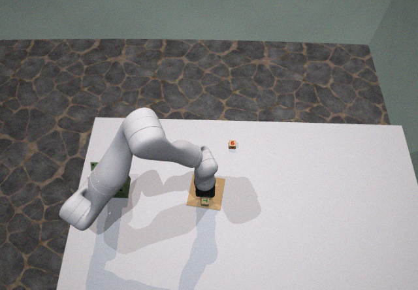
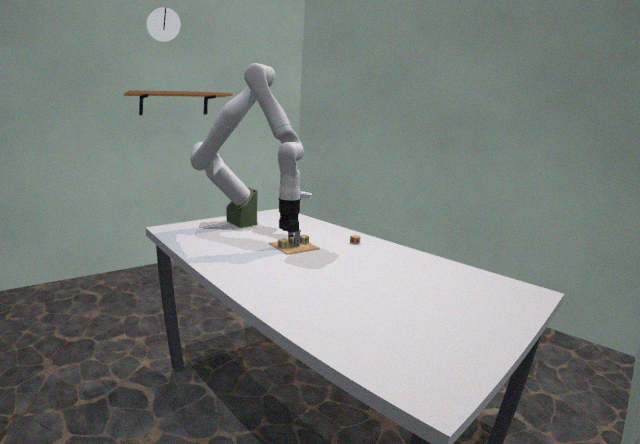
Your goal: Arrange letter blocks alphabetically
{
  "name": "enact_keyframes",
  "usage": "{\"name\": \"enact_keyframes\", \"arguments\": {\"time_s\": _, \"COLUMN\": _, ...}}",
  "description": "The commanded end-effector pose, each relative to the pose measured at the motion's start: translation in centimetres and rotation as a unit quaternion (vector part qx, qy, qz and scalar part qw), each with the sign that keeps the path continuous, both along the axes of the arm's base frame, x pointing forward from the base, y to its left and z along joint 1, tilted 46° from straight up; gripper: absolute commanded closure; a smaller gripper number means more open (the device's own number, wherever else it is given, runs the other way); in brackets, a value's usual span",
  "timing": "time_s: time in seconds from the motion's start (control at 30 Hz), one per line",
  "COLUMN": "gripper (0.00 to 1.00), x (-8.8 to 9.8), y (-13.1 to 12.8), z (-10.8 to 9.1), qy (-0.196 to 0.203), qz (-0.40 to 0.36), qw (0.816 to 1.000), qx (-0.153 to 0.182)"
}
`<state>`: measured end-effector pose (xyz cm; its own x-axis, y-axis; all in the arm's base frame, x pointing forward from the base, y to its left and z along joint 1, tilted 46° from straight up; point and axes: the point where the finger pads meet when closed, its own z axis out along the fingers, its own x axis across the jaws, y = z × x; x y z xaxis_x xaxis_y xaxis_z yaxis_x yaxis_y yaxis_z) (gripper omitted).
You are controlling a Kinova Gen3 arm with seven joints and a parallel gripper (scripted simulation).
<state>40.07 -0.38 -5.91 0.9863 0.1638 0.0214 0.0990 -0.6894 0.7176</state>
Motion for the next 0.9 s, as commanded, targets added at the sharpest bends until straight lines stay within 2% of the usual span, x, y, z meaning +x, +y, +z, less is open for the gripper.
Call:
{"name": "enact_keyframes", "arguments": {"time_s": 0.0, "gripper": 0.43, "x": 0.04, "y": 0.08, "z": 0.02, "qy": 0.000, "qz": 0.001, "qw": 1.000, "qx": 0.001}}
{"name": "enact_keyframes", "arguments": {"time_s": 0.47, "gripper": 0.43, "x": 0.04, "y": 0.08, "z": 0.02, "qy": 0.000, "qz": 0.001, "qw": 1.000, "qx": 0.001}}
{"name": "enact_keyframes", "arguments": {"time_s": 0.5, "gripper": 0.37, "x": 0.04, "y": 0.08, "z": 0.02, "qy": 0.000, "qz": 0.001, "qw": 1.000, "qx": 0.001}}
{"name": "enact_keyframes", "arguments": {"time_s": 0.57, "gripper": 0.37, "x": 0.04, "y": 0.08, "z": 0.02, "qy": 0.000, "qz": 0.001, "qw": 1.000, "qx": 0.001}}
{"name": "enact_keyframes", "arguments": {"time_s": 0.6, "gripper": 0.31, "x": 0.04, "y": 0.08, "z": 0.02, "qy": 0.000, "qz": 0.001, "qw": 1.000, "qx": 0.001}}
{"name": "enact_keyframes", "arguments": {"time_s": 0.67, "gripper": 0.31, "x": 0.04, "y": 0.08, "z": 0.02, "qy": 0.000, "qz": 0.001, "qw": 1.000, "qx": 0.001}}
{"name": "enact_keyframes", "arguments": {"time_s": 0.7, "gripper": 0.25, "x": 0.04, "y": 0.08, "z": 0.02, "qy": 0.000, "qz": 0.001, "qw": 1.000, "qx": 0.001}}
{"name": "enact_keyframes", "arguments": {"time_s": 0.83, "gripper": 0.25, "x": 0.04, "y": 0.08, "z": 0.02, "qy": 0.000, "qz": 0.001, "qw": 1.000, "qx": 0.001}}
{"name": "enact_keyframes", "arguments": {"time_s": 0.87, "gripper": 0.19, "x": 0.04, "y": 0.08, "z": 0.02, "qy": 0.000, "qz": 0.001, "qw": 1.000, "qx": 0.001}}
